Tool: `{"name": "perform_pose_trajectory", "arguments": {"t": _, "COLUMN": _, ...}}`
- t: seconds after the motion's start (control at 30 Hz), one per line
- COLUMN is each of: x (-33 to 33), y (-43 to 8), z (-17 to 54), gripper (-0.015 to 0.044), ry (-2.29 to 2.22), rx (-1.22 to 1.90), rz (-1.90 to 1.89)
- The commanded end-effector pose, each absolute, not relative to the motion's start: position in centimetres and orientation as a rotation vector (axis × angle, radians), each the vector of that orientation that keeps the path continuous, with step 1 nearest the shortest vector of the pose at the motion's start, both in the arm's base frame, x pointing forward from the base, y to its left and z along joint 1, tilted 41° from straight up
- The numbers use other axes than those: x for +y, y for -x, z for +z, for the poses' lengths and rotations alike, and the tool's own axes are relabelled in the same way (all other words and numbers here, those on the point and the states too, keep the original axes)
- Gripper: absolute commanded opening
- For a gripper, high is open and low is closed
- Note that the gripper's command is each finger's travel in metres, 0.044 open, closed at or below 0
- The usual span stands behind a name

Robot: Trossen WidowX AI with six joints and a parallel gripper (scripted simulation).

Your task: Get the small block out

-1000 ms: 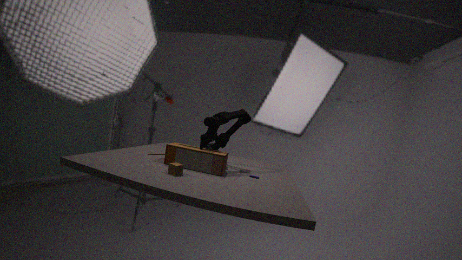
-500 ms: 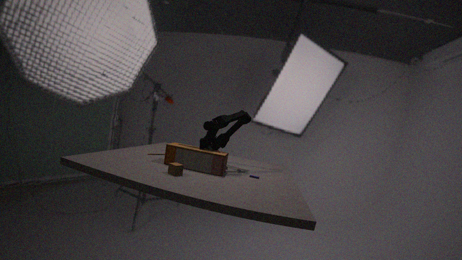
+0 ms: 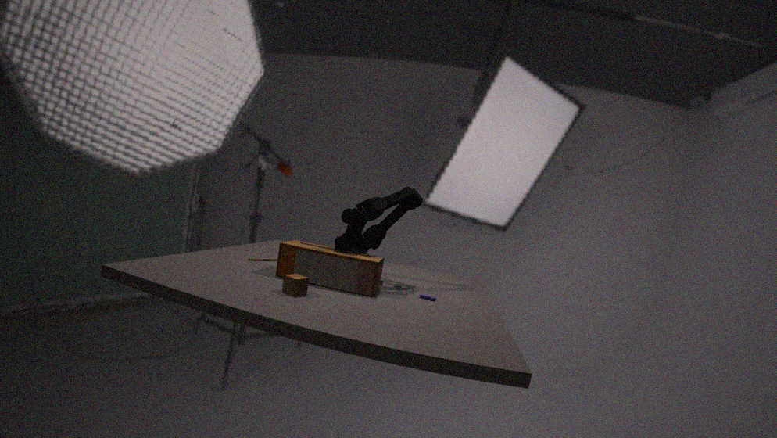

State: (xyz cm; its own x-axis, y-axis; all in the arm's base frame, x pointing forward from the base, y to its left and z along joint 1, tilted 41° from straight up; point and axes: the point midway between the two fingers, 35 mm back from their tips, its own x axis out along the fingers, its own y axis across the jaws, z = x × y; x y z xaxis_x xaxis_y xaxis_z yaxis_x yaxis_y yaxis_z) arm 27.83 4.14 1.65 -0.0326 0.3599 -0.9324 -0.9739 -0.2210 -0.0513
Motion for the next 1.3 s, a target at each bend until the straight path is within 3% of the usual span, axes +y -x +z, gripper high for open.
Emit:
{"name": "perform_pose_trajectory", "arguments": {"t": 0.0, "x": 3.8, "y": -27.9, "z": 1.4, "gripper": 0.04, "ry": 1.092, "rx": 0.804, "rz": 1.519}}
{"name": "perform_pose_trajectory", "arguments": {"t": 1.27, "x": -2.9, "y": -29.8, "z": -4.7, "gripper": 0.04, "ry": 1.096, "rx": 0.808, "rz": 1.517}}
